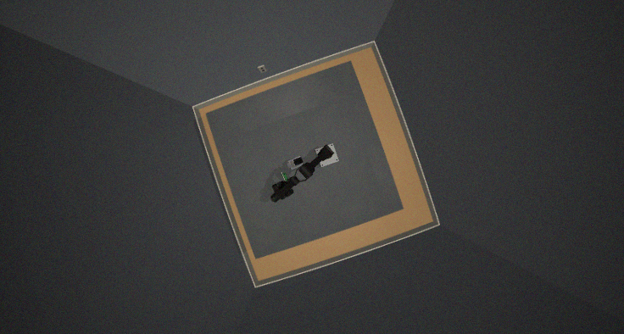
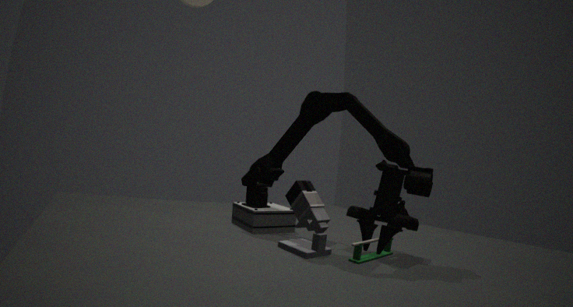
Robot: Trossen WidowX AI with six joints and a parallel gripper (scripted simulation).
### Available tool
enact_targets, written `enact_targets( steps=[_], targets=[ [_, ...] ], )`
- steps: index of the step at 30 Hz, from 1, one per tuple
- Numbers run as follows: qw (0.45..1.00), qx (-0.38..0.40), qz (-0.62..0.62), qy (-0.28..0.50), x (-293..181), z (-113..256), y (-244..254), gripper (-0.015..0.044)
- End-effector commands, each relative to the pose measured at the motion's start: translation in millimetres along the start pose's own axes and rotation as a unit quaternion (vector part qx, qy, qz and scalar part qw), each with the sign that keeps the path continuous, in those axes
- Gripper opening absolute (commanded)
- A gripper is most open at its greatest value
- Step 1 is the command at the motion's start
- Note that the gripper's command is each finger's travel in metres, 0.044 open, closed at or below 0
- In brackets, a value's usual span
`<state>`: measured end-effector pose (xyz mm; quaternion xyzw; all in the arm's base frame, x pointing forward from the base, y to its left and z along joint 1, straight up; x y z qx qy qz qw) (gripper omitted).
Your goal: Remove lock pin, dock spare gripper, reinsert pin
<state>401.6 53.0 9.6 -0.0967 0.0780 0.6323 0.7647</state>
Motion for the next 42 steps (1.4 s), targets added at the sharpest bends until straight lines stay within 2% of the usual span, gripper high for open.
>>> enact_targets(
  steps=[1,4,11,23,42],
  targets=[
    [1.0,0.002,0.002,0.003,0.0,-4.1,2.0,0.018],
    [1.0,0.002,0.002,0.003,0.0,-4.1,2.0,0.018],
    [1.0,0.002,0.002,0.003,0.0,-4.1,2.0,0.0],
    [1.0,0.001,0.002,0.003,-0.8,-0.4,1.3,0.0],
    [1.0,0.001,0.002,0.003,-17.7,63.8,0.1,0.0]
  ],
)
Point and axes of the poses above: the point midway between the two fingers, 35 mm back from their tips, its own z axis back along the fingers, its own y axis across the jaws, x = y × z, the point moved 2 cm from there along z, back along the fingers, and after that the axes turned 4 degrees about -z, right-handed, at the moved point
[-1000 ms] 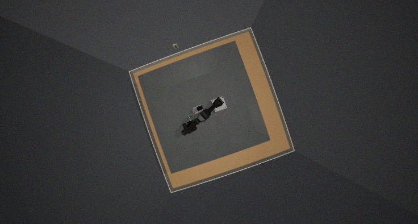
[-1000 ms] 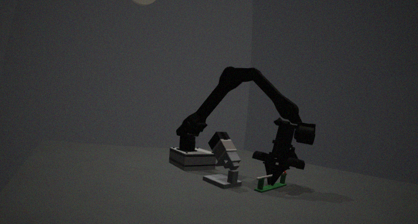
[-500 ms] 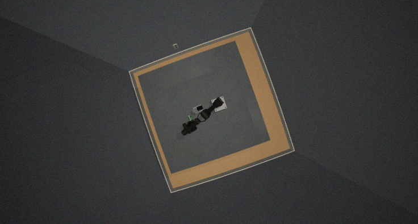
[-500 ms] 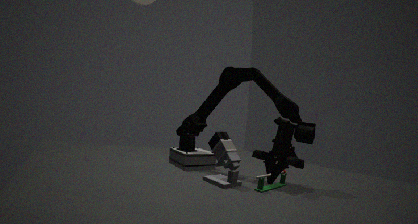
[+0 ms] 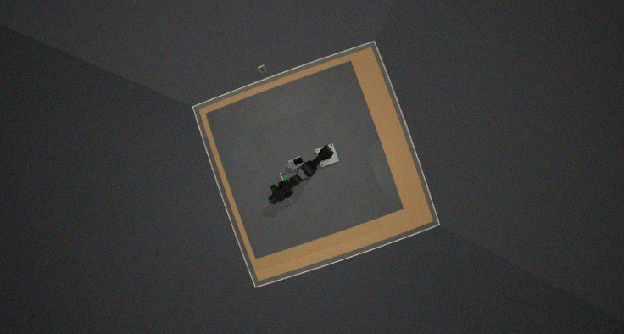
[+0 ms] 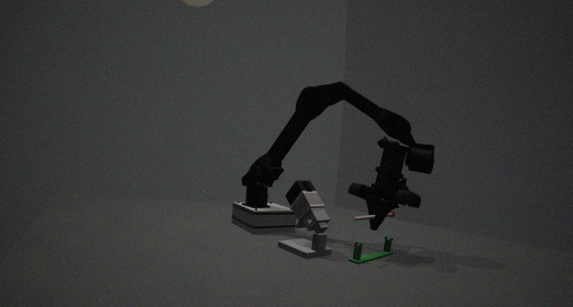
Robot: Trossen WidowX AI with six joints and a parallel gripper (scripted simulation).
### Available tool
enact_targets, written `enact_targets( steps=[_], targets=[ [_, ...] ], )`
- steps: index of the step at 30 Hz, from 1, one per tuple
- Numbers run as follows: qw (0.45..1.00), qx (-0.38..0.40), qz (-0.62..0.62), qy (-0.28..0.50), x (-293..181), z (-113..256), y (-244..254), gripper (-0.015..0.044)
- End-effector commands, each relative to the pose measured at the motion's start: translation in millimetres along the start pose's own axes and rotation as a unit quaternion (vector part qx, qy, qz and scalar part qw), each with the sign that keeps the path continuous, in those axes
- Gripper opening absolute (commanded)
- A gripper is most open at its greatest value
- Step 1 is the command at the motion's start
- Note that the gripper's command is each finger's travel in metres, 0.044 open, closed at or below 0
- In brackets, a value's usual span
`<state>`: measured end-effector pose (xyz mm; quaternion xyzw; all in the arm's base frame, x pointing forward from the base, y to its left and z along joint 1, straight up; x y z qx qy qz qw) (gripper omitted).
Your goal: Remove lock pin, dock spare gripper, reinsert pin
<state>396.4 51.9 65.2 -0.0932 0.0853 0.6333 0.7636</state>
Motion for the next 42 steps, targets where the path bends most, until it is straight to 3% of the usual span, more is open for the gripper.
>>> enact_targets(
  steps=[1,15,42],
  targets=[
    [1.0,-0.006,-0.001,-0.001,-2.3,10.2,-2.0,0.0],
    [1.0,-0.001,0.0,-0.001,-0.8,5.0,1.6,0.0],
    [1.0,0.002,0.001,-0.003,-0.3,29.5,84.0,0.0]
  ],
)
Point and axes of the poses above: the point midway between the two fingers, 35 mm back from their tips, its own z axis back along the fingers, its own y axis across the jaws, x = y × z, the point moved 2 cm from there along z, back along the fingers, and after that the axes turned 4 degrees about -z, right-handed, at the moved point
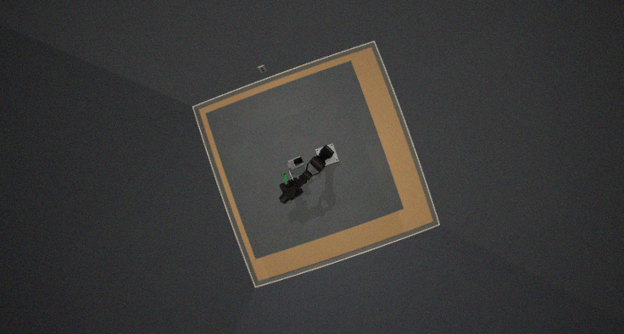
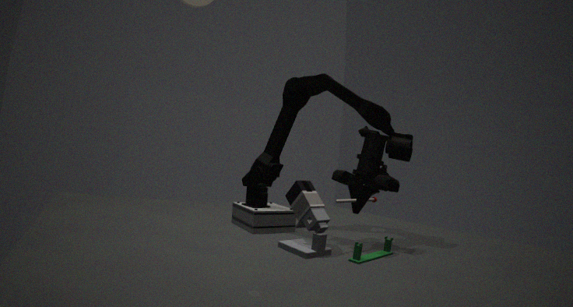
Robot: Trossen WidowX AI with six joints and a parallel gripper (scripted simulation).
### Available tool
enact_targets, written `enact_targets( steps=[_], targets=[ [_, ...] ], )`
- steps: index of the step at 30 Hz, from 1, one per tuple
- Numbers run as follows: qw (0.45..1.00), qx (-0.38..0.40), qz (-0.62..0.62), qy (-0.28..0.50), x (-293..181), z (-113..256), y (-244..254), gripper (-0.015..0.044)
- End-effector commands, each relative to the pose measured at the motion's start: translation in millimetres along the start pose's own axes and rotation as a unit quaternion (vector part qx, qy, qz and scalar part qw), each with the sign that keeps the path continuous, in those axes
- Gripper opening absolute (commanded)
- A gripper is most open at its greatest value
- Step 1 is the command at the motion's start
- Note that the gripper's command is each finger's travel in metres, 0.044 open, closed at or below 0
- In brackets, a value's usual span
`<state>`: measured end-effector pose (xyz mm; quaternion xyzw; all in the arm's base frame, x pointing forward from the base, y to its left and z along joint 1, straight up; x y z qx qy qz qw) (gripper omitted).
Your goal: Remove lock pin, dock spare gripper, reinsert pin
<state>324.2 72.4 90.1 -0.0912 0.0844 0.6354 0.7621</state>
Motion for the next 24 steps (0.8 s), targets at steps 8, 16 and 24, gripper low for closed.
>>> enact_targets(
  steps=[8,16,24],
  targets=[
    [1.0,0.002,-0.001,-0.002,-0.9,0.4,24.3,0.0],
    [1.0,0.002,-0.001,-0.003,8.2,-33.3,24.8,0.0],
    [1.0,0.001,-0.002,-0.003,11.1,-50.2,27.2,0.0]
  ],
)
Point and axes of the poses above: the point midway between the two fingers, 35 mm back from their tips, its own z axis back along the fingers, its own y axis across the jaws, x = y × z, the point moved 2 cm from there along z, back along the fingers, and after that the axes turned 4 degrees about -z, right-handed, at the moved point
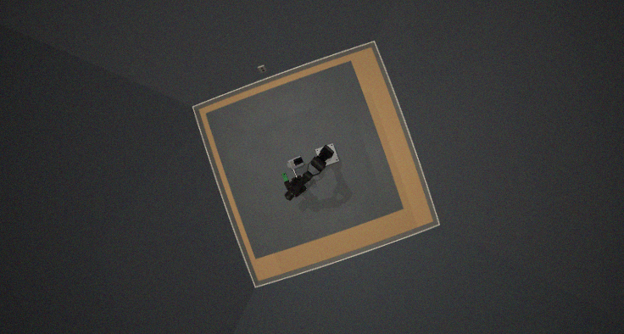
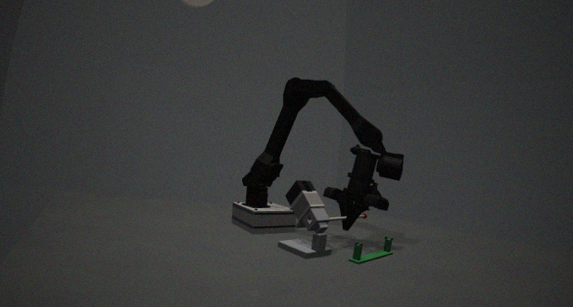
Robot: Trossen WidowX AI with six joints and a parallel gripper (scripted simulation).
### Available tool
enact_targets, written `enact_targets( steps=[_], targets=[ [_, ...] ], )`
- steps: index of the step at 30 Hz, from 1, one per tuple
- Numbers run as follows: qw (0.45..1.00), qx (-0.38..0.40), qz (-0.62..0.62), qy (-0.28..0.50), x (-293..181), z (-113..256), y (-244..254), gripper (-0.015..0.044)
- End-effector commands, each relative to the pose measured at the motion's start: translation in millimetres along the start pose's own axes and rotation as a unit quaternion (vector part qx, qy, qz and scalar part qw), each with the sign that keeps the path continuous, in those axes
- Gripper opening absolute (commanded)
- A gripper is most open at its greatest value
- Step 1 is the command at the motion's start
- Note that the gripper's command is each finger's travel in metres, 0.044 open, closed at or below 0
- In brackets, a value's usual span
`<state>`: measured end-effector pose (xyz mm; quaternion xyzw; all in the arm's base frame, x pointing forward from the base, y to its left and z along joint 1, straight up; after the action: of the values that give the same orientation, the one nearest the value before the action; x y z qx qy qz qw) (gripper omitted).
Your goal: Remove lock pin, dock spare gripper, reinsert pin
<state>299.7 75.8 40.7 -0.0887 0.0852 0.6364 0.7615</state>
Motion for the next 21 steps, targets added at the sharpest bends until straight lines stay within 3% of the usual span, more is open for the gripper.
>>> enact_targets(
  steps=[1,21],
  targets=[
    [1.0,-0.001,-0.003,-0.002,-0.6,-2.3,0.6,0.0],
    [1.0,-0.003,-0.004,-0.003,-14.0,-2.3,0.9,0.0]
  ],
)
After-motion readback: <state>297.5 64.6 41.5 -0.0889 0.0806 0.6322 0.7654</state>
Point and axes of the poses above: the point midway between the two fingers, 35 mm back from their tips, its own z axis back along the fingers, its own y axis across the jaws, x = y × z, the point moved 2 cm from there along z, back along the fingers, and after that the axes turned 4 degrees about -z, right-handed, at the moved point
